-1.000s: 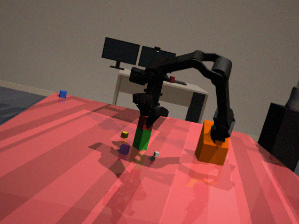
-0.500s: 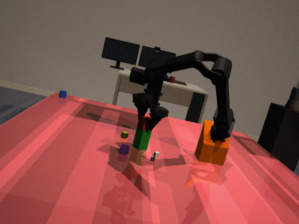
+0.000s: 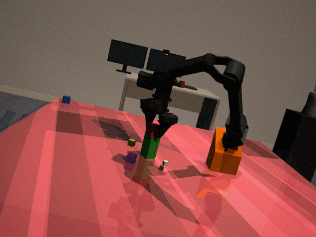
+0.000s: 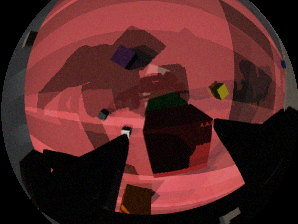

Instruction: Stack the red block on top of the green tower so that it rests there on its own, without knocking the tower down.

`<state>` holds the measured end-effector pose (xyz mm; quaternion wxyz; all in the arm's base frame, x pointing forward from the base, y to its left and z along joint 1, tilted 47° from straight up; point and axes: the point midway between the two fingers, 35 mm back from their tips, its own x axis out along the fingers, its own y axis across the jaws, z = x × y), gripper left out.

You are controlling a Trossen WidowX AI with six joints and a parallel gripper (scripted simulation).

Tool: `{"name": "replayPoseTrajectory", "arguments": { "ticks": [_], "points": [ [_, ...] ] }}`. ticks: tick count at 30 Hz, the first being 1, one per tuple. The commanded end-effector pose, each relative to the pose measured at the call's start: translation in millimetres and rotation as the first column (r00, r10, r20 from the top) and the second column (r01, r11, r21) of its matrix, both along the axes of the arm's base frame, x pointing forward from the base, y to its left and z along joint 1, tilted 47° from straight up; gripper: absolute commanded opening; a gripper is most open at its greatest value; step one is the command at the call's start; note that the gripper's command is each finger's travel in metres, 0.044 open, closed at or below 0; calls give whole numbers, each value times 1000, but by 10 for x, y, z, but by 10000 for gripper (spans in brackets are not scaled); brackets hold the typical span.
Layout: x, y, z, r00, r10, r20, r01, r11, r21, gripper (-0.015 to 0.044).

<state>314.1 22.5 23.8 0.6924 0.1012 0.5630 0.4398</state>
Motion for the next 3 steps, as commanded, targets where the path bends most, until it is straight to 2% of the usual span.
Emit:
{"name": "replayPoseTrajectory", "arguments": {
  "ticks": [1,3],
  "points": [
    [0,0,0,1000,0,0,0,1000,0,440],
    [0,0,0,1000,0,0,0,1000,0,440]
  ]
}}
